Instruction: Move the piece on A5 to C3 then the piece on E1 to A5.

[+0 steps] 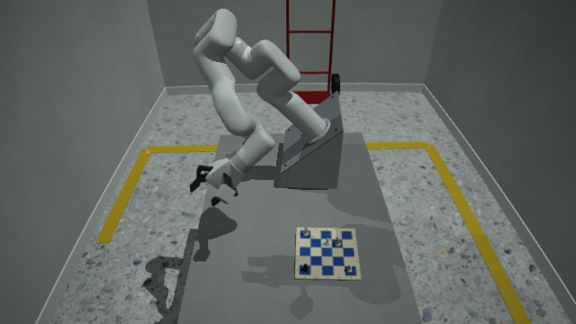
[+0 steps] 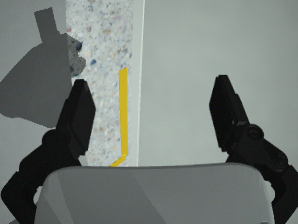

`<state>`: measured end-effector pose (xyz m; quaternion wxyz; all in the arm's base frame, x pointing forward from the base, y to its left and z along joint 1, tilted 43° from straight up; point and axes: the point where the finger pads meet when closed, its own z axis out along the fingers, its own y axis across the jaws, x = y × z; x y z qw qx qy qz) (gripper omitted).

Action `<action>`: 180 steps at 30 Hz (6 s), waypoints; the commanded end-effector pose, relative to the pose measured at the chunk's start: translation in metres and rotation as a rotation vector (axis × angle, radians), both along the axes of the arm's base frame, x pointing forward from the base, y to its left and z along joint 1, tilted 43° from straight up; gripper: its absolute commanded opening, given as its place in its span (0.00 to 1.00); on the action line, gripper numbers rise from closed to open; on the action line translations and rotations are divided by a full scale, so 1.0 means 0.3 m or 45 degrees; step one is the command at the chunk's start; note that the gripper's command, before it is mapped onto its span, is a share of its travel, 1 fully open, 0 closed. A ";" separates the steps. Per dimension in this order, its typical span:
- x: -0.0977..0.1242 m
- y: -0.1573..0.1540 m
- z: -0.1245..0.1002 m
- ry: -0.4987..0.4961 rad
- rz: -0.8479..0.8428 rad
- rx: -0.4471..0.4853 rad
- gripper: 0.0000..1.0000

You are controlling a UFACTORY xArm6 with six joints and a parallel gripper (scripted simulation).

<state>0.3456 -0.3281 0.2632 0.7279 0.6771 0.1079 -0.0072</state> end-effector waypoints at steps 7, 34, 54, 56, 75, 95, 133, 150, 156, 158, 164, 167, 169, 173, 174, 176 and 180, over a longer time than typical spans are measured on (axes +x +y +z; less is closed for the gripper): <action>0.002 0.001 0.003 -0.003 0.001 -0.001 1.00; -0.026 0.007 -0.006 -0.004 -0.094 0.073 1.00; -0.096 0.147 -0.094 -0.011 -0.423 0.534 1.00; -0.097 0.172 -0.105 -0.012 -0.446 0.592 1.00; -0.013 0.549 -0.179 -0.016 -0.531 1.282 1.00; 0.154 1.014 -0.081 -0.019 -0.358 1.972 1.00; 0.363 0.697 -0.342 0.763 0.334 2.387 1.00; 0.381 0.490 -0.513 0.934 0.786 2.470 1.00; 0.379 0.437 -0.560 0.957 0.914 2.475 1.00; 0.376 0.412 -0.582 0.965 0.976 2.474 1.00; 0.366 0.343 -0.645 0.979 1.152 2.460 1.00; 0.357 0.302 -0.684 0.981 1.258 2.443 1.00; 0.352 0.284 -0.702 0.980 1.307 2.433 1.00; 0.337 0.235 -0.750 0.974 1.439 2.400 1.00; 0.333 0.220 -0.764 0.971 1.477 2.388 1.00; 0.328 0.207 -0.778 0.968 1.512 2.376 1.00; 0.311 0.166 -0.821 0.955 1.625 2.332 1.00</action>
